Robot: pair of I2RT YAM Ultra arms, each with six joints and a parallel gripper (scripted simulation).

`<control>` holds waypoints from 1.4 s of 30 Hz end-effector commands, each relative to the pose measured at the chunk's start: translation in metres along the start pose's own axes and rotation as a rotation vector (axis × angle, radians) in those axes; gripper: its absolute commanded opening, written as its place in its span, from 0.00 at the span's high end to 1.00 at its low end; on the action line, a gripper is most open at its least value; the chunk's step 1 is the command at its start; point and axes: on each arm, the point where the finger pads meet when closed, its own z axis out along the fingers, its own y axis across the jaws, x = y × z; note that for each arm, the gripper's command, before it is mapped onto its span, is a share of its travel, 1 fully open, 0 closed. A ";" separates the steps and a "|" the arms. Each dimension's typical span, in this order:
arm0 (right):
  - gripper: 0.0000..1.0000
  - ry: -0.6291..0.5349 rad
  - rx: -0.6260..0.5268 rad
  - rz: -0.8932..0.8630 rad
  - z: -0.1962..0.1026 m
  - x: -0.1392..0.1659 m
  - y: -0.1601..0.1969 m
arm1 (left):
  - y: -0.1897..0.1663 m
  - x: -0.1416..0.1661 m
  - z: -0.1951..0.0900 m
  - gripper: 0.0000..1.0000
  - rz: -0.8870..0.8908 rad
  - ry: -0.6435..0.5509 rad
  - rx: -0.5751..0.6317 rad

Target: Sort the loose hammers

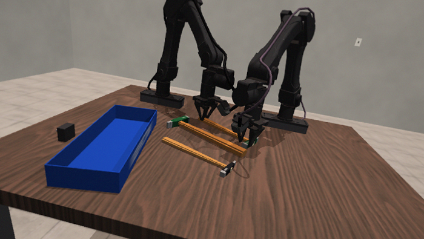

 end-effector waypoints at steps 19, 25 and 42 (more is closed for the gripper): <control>0.80 -0.002 0.005 0.012 0.001 0.000 0.000 | -0.001 0.003 0.004 0.76 0.013 0.016 0.002; 0.80 -0.002 0.005 0.012 0.001 0.000 0.000 | -0.001 0.003 0.004 0.81 0.007 0.016 0.002; 0.80 0.088 0.007 0.007 0.007 0.024 0.001 | 0.007 0.003 0.004 0.89 0.002 0.018 -0.022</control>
